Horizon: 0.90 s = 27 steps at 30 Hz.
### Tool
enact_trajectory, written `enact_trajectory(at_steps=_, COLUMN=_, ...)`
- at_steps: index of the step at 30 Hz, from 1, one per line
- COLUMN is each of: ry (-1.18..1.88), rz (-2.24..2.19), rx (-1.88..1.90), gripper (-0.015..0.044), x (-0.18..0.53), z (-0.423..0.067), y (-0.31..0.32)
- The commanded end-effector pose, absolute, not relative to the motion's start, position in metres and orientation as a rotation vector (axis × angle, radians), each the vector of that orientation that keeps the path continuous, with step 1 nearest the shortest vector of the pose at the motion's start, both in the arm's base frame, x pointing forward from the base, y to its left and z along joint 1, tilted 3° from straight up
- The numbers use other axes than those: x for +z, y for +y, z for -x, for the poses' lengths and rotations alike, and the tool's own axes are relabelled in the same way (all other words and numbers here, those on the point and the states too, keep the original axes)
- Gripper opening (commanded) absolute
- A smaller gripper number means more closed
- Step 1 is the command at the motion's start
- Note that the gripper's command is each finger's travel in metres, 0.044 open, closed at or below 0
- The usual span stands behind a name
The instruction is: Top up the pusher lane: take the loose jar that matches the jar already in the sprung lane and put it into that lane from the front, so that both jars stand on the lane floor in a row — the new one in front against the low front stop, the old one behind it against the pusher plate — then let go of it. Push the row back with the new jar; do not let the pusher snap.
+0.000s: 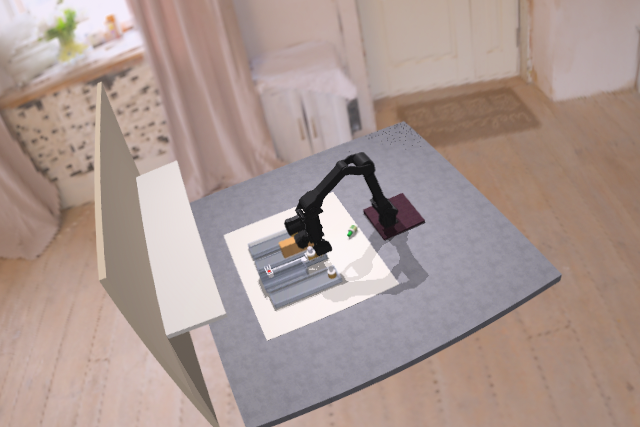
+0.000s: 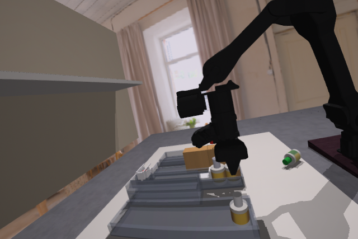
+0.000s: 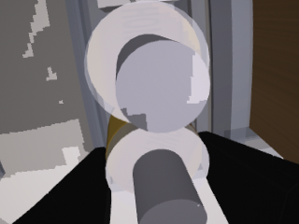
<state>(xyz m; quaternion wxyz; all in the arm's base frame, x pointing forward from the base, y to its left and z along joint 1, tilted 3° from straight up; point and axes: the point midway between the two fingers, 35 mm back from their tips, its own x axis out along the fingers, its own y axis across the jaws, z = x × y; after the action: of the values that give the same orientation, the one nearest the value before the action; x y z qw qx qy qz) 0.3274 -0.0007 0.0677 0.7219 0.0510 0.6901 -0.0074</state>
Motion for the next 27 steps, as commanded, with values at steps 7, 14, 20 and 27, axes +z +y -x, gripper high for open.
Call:
enact_trajectory(at_steps=7, ry=1.526, rz=-0.112, rx=-0.020, gripper=0.0273, x=0.072, z=-0.327, y=-0.001)
enact_trajectory(at_steps=14, ry=1.526, rz=-0.112, rx=-0.020, gripper=0.0273, x=0.088, z=-0.327, y=-0.002)
enact_trajectory(at_steps=20, ry=1.527, rz=-0.112, rx=-0.020, gripper=0.0273, x=0.088, z=-0.321, y=-0.001)
enact_trajectory(at_steps=27, ry=1.529, rz=-0.112, rx=-0.020, gripper=0.0273, x=0.089, z=-0.297, y=0.001)
